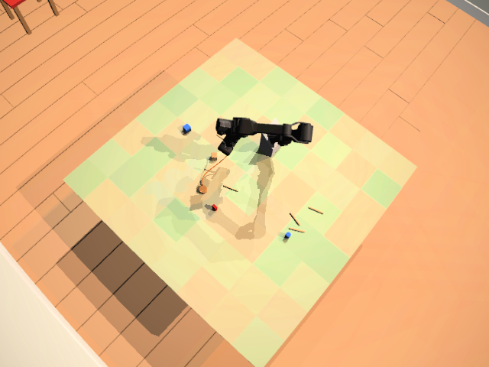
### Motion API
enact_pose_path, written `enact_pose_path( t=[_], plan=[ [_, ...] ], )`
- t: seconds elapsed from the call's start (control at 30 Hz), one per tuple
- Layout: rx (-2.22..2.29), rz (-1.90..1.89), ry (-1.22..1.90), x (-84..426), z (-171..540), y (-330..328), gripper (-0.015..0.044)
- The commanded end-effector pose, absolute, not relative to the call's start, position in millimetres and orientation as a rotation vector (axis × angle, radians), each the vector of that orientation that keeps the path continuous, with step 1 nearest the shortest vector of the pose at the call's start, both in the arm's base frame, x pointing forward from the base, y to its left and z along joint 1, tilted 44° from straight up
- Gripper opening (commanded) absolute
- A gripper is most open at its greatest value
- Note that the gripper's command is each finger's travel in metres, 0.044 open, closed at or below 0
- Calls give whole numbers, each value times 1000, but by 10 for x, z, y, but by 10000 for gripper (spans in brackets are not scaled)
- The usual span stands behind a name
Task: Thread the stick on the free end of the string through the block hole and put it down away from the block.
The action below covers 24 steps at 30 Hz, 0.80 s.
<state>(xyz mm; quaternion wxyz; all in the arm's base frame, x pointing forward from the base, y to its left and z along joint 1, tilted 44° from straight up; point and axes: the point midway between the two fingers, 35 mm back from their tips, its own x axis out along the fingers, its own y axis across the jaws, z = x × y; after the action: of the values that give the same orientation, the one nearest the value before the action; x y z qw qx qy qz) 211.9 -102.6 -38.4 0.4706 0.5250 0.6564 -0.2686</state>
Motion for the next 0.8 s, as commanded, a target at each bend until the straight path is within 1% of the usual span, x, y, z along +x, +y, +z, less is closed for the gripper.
enact_pose_path(
  t=[0.0,0.77],
  plan=[
    [1277,-628,1605,2102,-372,-996,0],
    [1033,-138,1525,2040,-106,-721,0]
  ],
)
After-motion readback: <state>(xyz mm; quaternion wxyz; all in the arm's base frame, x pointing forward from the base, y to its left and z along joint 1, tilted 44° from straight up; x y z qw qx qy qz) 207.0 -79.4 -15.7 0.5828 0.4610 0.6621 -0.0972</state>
